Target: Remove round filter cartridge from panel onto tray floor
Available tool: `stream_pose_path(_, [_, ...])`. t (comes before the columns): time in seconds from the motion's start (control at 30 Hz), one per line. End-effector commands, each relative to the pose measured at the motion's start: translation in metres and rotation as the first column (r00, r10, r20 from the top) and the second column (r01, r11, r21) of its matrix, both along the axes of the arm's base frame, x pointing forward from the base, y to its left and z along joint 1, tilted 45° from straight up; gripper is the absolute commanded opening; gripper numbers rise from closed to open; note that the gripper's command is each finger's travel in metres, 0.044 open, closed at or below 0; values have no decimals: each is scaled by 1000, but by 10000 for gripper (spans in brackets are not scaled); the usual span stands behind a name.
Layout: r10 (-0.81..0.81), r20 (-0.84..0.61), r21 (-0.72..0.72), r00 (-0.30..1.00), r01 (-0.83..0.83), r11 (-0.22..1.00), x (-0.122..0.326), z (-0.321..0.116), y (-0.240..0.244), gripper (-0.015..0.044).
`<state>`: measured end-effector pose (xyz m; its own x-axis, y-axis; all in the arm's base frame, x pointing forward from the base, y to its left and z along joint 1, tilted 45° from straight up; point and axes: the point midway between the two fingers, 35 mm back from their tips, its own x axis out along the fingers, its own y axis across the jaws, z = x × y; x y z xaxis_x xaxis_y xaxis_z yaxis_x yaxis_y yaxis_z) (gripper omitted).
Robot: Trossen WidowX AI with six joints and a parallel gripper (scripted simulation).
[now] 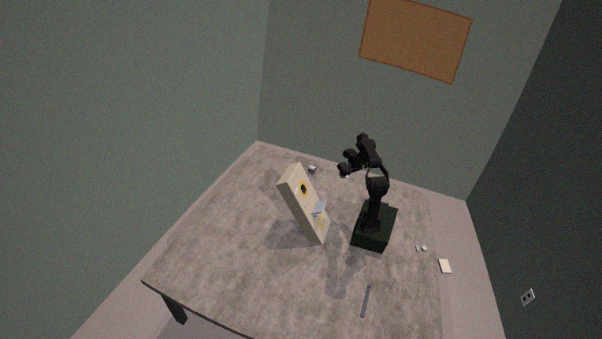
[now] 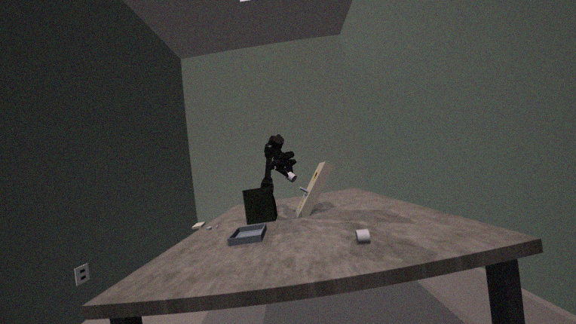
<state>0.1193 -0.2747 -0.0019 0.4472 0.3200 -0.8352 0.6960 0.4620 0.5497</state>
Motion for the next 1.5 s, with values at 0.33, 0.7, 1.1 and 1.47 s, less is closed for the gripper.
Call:
stream_pose_path(0.33, [-359,-300,-26,884,369,929,-68,-41,-36,0])
stream_pose_path(0.7, [-471,-417,-69,777,489,869,-121,-87,-17,0])
stream_pose_path(1.1, [-599,-583,-151,550,651,744,-192,-143,42,0])
stream_pose_path(1.47, [-631,-647,-193,428,708,679,-216,-162,78,0])
